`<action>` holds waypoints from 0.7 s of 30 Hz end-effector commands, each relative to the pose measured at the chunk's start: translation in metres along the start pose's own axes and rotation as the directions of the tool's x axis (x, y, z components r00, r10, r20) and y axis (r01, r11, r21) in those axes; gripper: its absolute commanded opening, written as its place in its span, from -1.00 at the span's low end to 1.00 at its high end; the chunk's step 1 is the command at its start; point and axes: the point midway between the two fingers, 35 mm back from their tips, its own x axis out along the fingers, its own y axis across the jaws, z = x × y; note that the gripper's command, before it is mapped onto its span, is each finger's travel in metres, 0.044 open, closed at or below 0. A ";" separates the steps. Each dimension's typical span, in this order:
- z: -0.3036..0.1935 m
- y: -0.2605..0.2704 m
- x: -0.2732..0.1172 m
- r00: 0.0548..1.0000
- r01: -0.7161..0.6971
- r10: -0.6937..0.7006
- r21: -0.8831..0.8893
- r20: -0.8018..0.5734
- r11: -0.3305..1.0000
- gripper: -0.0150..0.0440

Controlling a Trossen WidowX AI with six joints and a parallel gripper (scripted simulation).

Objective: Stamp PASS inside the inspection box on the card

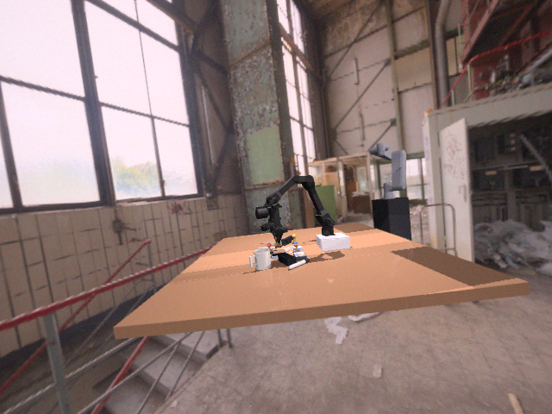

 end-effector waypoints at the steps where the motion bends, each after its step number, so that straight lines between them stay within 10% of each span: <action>1: 0.000 0.000 -0.010 1.000 0.000 0.000 0.003 0.008 1.000 -0.49; 21: -0.043 -0.062 -0.016 1.000 0.006 -0.004 -0.255 0.008 0.967 -0.49</action>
